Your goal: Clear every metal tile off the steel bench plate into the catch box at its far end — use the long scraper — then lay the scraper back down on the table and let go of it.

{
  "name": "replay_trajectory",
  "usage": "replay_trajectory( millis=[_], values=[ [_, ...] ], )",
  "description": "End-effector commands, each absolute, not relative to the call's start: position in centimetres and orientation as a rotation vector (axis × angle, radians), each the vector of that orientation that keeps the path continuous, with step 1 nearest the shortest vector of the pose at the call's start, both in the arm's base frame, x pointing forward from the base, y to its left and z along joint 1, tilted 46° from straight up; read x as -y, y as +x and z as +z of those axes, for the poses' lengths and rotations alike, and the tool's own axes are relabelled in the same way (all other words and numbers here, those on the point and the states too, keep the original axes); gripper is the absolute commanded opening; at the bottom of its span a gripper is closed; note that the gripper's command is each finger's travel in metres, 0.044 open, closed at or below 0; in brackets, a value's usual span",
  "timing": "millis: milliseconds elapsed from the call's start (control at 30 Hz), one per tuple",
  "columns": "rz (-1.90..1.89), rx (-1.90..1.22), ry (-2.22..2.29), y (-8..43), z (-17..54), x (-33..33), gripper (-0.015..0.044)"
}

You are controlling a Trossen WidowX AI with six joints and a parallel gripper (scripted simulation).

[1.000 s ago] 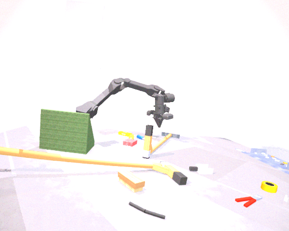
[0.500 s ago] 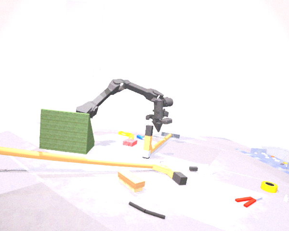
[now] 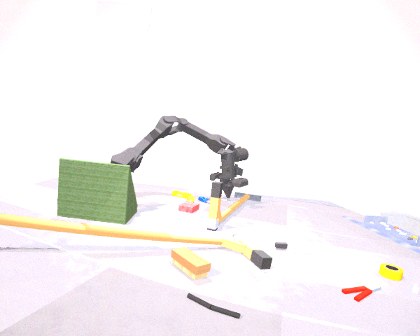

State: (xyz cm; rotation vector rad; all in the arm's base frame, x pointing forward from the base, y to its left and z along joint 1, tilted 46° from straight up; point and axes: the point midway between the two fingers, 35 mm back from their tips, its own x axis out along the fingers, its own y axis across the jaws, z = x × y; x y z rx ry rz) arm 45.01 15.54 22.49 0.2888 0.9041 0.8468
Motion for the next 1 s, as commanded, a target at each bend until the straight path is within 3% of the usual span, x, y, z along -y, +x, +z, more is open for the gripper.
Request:
replay_trajectory(
  millis=[0,967],
  values=[
    [0.839,-0.901,0.29,44.9,22.0,-16.1,0.0],
    [0.834,-0.906,0.282,42.1,22.0,-18.9,0.0]
  ],
)
